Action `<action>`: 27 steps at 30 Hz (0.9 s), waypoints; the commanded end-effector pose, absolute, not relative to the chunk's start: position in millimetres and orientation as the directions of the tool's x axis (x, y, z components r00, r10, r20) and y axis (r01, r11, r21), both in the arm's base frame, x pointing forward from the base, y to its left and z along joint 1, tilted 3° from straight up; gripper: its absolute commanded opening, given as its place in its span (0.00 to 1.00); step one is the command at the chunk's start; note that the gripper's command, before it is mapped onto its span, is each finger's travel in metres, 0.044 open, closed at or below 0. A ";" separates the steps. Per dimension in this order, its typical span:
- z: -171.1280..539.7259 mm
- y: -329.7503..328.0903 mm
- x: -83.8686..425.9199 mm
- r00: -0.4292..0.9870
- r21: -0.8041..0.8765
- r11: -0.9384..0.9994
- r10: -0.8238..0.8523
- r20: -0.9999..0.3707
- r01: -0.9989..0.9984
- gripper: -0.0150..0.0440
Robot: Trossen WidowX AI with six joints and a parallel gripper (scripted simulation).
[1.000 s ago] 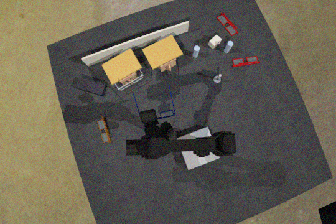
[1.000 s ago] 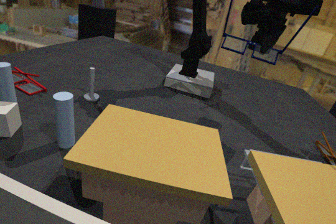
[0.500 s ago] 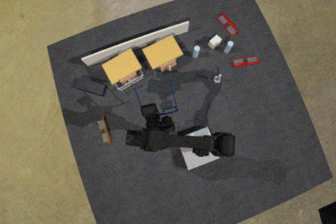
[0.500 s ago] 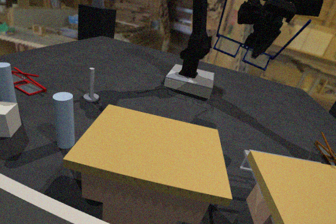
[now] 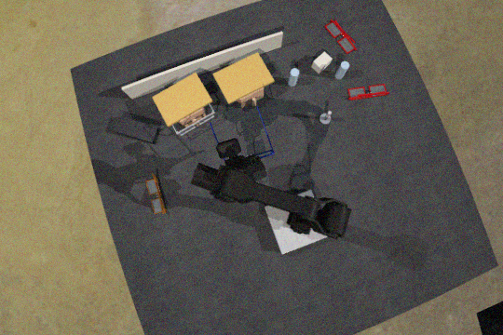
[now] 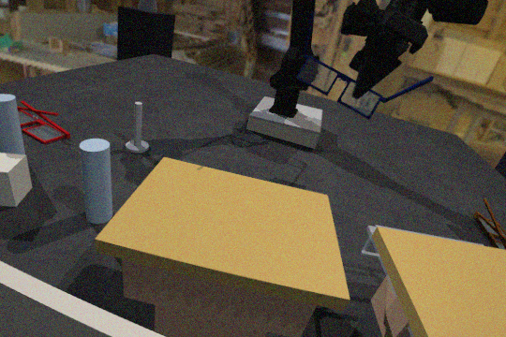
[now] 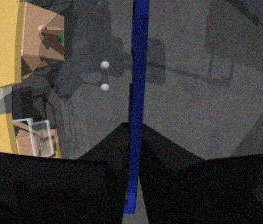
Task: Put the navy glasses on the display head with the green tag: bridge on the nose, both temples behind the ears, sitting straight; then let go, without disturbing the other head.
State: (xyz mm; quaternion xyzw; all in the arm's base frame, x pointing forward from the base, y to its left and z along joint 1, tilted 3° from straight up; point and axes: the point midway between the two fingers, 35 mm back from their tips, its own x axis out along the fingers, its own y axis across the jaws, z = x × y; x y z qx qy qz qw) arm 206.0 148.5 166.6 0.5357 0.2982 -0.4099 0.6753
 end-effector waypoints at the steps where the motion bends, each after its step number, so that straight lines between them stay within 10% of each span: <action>1: 160.0 137.9 213.6 0.424 0.411 0.106 -0.244 -0.872 0.905 0.25; 27: 137.4 73.6 244.3 0.149 0.124 0.158 -0.157 -0.976 0.980 0.25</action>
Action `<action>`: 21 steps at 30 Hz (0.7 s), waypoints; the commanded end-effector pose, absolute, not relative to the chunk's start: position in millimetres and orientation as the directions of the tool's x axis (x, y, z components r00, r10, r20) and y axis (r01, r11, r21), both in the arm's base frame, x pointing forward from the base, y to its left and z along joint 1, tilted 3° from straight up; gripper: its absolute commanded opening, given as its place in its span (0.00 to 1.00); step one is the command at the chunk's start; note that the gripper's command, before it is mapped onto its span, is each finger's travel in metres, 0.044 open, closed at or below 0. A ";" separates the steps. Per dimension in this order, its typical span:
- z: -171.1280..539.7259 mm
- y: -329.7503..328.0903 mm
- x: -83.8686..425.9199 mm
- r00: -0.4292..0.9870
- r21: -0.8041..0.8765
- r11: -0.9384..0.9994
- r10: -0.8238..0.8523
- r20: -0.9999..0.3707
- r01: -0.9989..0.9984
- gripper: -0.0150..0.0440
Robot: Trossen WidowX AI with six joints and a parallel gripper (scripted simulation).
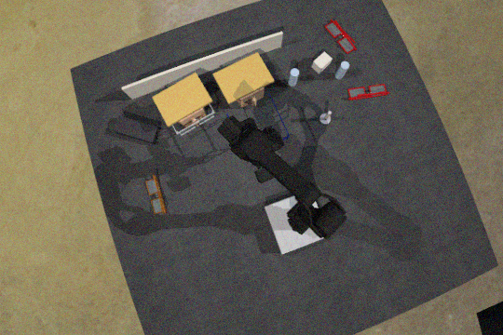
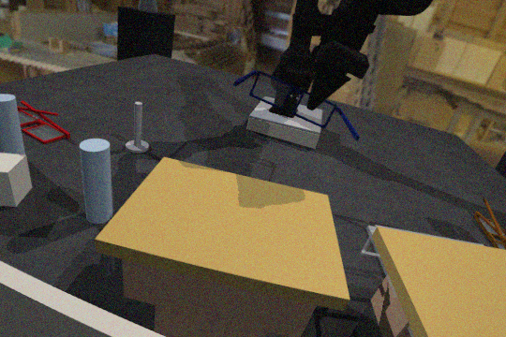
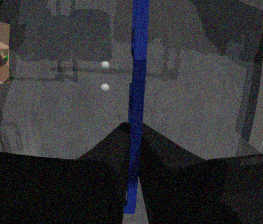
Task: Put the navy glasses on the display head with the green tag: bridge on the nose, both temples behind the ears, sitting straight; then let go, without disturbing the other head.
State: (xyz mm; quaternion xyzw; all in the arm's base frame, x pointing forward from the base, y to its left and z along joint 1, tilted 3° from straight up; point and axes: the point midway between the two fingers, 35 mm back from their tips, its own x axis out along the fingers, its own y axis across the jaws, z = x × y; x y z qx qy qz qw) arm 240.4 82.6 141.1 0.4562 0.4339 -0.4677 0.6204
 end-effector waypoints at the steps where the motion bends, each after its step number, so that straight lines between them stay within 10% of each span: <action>1: 136.7 71.1 245.2 0.141 0.117 0.161 -0.149 -0.979 0.980 0.25; 21: 125.9 37.5 255.4 0.073 0.069 0.198 -0.011 -0.997 0.978 0.25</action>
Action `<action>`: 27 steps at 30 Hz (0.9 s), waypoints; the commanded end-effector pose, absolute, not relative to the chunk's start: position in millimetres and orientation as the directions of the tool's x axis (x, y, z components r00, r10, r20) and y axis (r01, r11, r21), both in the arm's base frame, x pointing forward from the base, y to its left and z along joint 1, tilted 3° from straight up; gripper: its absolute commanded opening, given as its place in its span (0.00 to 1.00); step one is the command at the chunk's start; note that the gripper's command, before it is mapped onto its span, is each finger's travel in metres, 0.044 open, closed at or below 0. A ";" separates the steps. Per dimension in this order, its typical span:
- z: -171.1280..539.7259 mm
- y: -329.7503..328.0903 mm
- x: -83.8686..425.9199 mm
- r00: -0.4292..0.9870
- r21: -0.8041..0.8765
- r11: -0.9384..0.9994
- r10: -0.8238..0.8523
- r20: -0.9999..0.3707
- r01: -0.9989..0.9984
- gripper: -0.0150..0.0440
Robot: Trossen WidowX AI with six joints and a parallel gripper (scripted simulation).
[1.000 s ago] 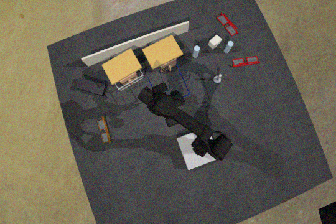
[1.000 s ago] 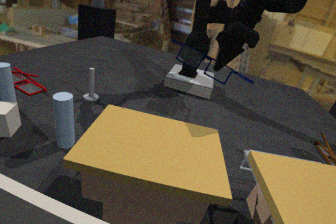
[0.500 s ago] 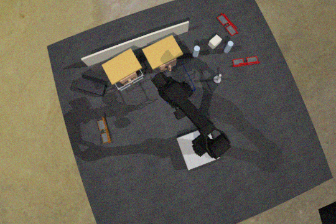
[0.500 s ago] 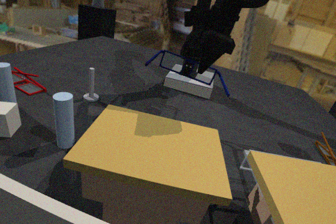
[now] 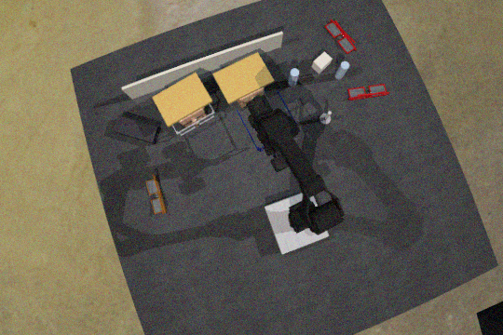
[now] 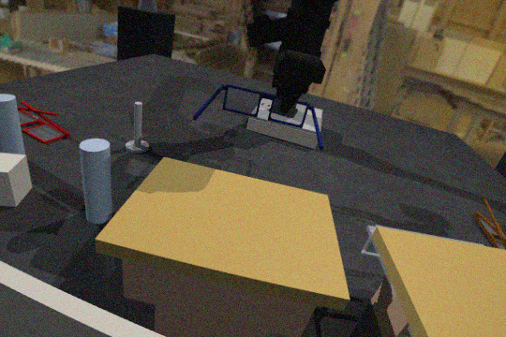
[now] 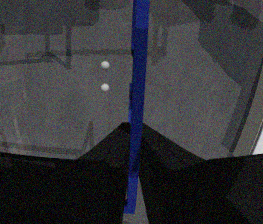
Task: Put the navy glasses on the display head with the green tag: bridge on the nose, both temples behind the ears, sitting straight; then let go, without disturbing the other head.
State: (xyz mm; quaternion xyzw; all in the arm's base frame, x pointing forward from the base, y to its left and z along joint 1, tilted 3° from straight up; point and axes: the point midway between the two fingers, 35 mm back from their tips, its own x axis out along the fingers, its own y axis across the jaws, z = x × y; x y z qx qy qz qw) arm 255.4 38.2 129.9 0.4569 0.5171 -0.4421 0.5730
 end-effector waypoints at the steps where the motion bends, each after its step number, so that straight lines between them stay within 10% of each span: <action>1: 124.9 37.6 255.5 0.076 0.073 0.198 -0.008 -0.997 0.977 0.25; 27: 101.9 36.5 257.1 0.081 0.072 0.199 -0.038 -0.996 0.977 0.25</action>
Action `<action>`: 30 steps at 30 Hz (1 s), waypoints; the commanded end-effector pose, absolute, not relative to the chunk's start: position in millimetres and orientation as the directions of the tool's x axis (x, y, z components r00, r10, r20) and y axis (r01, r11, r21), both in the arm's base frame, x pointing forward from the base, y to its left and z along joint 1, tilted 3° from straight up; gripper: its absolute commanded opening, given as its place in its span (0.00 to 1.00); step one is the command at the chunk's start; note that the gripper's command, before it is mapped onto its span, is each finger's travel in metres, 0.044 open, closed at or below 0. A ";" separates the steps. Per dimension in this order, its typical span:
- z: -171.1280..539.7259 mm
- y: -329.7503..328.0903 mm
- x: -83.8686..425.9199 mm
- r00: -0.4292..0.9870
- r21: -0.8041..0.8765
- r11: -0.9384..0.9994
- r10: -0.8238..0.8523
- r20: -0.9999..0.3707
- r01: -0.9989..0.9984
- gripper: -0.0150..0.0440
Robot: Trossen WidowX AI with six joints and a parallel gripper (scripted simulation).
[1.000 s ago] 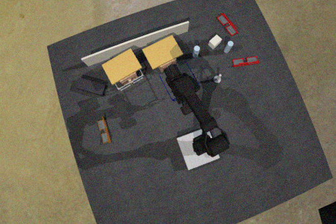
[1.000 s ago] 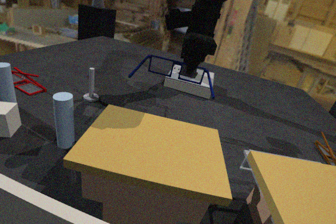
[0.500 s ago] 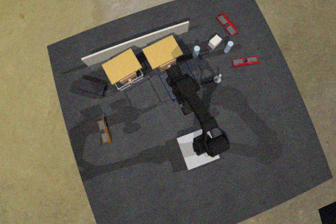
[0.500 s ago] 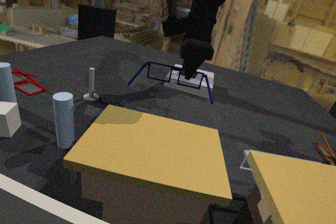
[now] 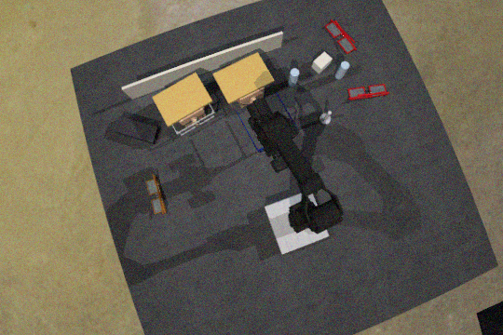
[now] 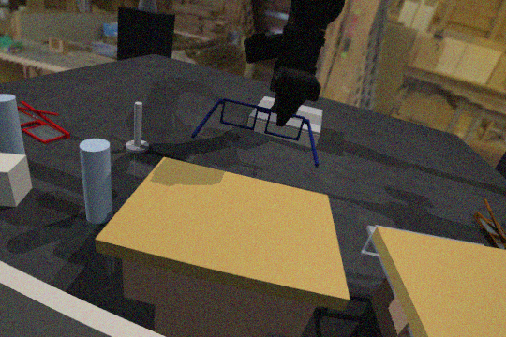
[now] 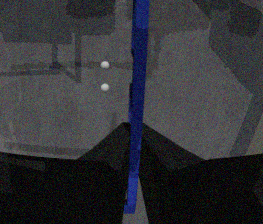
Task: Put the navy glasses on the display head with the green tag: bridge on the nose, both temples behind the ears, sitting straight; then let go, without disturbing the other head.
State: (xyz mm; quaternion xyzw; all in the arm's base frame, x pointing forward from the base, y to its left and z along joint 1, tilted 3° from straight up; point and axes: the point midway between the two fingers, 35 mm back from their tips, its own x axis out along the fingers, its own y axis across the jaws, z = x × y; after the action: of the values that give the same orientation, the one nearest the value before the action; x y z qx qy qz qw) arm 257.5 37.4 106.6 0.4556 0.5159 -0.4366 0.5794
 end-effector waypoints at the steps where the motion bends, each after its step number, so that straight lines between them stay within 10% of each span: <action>1: 101.1 36.4 257.1 0.081 0.072 0.199 -0.037 -0.996 0.977 0.25; 30: 77.8 33.1 259.5 0.079 0.072 0.199 -0.025 -0.997 0.977 0.25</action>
State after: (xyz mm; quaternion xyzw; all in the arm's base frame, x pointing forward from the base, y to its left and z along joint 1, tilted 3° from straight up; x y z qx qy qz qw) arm 260.3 32.6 81.6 0.4596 0.5160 -0.4379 0.5751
